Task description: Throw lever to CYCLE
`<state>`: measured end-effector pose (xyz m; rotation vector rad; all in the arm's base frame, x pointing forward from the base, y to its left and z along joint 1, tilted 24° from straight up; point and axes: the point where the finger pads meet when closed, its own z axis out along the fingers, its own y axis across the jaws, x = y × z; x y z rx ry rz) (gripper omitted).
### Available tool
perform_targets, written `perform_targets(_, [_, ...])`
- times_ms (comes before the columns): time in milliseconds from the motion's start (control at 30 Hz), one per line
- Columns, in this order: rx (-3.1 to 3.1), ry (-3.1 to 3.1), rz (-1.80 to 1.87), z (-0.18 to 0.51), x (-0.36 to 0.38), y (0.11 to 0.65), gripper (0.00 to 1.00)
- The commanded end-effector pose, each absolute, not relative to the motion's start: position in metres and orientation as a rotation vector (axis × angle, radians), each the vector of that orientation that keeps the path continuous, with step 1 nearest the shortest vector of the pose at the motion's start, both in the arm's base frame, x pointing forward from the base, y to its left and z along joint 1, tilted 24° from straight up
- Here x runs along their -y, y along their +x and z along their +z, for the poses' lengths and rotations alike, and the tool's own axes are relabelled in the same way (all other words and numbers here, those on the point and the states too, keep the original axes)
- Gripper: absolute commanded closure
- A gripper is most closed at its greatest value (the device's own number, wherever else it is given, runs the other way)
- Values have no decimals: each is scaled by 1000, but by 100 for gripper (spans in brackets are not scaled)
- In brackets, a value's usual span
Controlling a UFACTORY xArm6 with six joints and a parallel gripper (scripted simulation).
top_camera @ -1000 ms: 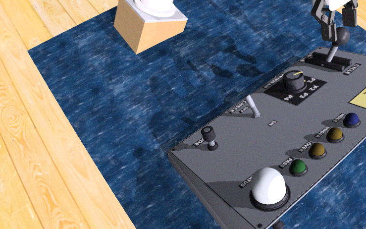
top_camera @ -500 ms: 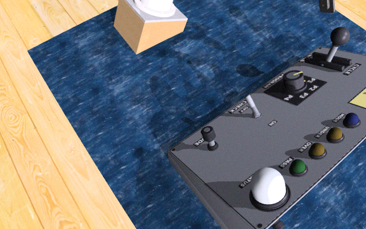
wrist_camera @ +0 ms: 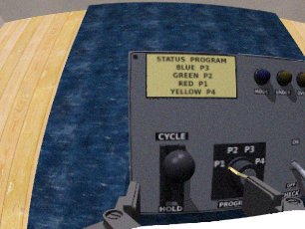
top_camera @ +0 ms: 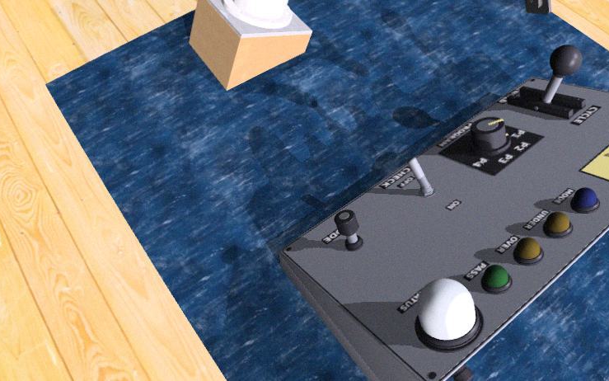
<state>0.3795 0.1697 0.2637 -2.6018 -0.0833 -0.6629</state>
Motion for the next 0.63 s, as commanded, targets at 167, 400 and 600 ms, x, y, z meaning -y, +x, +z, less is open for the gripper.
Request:
perform_targets(167, [83,-2600,-668,266,-170,380,0])
perform_targets(400, [83,-2600,-668,266,-170,380,0])
perform_targets(600, [83,-2600,-668,266,-170,380,0])
